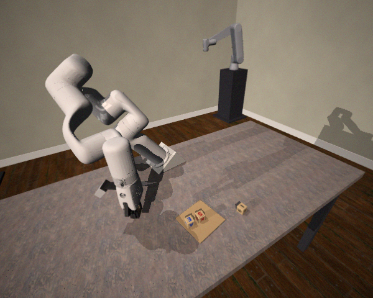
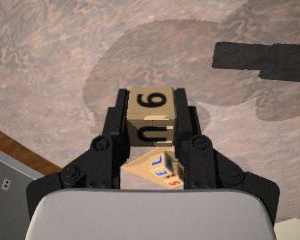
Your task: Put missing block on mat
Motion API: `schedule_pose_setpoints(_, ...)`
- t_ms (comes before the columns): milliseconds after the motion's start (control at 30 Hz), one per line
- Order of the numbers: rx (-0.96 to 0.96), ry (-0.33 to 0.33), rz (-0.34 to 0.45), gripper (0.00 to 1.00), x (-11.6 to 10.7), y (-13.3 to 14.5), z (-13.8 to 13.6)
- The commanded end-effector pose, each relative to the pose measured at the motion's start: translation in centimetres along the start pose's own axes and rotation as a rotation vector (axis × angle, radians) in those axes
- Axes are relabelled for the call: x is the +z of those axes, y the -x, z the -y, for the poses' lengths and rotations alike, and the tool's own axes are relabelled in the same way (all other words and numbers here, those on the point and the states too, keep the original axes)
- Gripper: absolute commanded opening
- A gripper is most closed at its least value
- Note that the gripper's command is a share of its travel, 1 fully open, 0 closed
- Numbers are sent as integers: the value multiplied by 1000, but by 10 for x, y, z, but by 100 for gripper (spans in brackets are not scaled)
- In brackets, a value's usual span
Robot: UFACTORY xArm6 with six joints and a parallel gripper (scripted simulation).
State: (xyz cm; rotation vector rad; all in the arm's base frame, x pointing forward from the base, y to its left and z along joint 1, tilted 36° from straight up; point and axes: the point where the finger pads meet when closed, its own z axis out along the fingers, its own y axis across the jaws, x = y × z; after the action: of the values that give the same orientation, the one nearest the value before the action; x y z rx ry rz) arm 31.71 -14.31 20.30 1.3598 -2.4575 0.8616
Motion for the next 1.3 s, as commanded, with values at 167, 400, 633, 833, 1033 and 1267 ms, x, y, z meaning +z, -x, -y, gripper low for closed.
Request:
schedule_pose_setpoints(167,1,1,-6,27,-25,-1,-1)
schedule_pose_setpoints(400,1,1,-6,27,-25,-1,-1)
schedule_pose_setpoints(633,-48,1,-5,27,-25,2,0)
schedule_pose_setpoints(833,-151,3,-2,27,-26,9,1)
schedule_pose_setpoints(1033,-343,5,2,27,-27,22,3)
schedule_pose_setpoints(1267,-543,6,6,27,-28,36,5)
